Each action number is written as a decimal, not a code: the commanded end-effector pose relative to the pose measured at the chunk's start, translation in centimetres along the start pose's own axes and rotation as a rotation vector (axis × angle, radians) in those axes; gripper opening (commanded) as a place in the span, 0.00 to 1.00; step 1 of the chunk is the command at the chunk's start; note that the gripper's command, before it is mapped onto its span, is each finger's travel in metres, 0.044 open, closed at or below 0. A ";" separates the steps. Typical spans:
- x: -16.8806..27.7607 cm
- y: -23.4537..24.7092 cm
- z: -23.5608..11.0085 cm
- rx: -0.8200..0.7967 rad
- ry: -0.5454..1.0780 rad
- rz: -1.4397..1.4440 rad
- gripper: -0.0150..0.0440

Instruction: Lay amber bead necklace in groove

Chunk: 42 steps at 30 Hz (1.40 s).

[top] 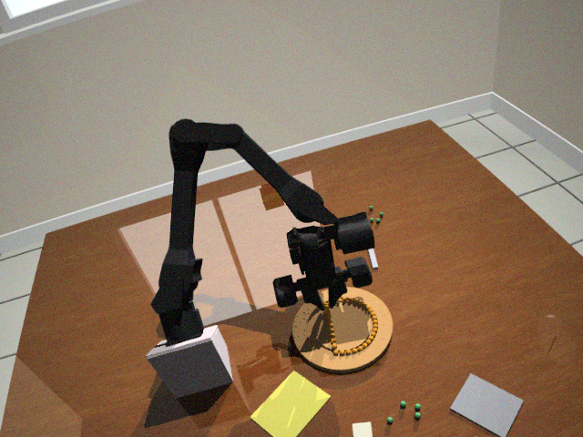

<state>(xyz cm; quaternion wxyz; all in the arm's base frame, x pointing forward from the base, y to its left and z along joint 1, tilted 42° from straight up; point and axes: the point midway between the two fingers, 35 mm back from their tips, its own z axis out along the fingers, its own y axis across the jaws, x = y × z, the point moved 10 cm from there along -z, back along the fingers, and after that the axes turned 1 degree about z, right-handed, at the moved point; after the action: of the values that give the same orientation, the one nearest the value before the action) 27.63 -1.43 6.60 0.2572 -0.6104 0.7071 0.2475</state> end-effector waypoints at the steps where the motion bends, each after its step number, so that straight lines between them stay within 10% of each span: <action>1: 0.0 0.0 0.0 0.000 0.000 0.000 0.25; 42: -0.7 1.2 -0.6 -0.003 -0.005 0.004 0.25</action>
<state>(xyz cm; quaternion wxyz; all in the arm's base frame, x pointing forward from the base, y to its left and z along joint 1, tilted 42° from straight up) 26.66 -1.26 7.55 0.2576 -0.6110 0.7066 0.2471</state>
